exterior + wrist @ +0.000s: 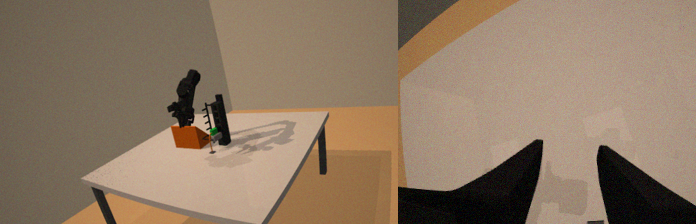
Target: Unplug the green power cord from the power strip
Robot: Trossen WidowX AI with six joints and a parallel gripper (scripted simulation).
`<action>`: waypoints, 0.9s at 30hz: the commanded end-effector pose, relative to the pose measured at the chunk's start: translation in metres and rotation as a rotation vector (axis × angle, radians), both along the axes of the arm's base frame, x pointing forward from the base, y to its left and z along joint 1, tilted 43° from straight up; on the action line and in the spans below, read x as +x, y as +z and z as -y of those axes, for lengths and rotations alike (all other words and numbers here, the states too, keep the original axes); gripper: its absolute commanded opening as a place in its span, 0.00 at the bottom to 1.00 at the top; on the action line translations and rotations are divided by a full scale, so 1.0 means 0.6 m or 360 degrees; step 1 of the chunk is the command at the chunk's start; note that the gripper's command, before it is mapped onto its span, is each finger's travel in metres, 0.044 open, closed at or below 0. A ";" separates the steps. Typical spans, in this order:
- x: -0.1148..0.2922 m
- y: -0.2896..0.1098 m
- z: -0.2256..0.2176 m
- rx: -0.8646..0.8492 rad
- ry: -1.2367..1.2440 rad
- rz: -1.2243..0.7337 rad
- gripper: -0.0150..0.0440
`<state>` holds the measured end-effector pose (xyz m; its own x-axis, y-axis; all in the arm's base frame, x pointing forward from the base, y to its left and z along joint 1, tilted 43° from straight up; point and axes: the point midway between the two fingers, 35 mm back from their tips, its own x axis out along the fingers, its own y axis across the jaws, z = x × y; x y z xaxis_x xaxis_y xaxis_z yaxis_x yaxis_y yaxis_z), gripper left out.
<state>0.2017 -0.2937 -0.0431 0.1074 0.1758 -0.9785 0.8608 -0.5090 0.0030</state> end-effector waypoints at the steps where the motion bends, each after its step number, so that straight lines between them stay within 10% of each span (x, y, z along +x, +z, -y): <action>1: 0.053 0.012 -0.117 0.0330 0.0277 0.0089 0.53; 8: 0.099 0.050 -0.278 0.0802 0.0599 0.0198 0.53; 27: 0.103 0.064 -0.295 0.0816 0.0606 0.0201 0.53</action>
<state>0.2628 -0.1209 -0.0100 0.0502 0.6626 -0.7473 0.9910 -0.1261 -0.0453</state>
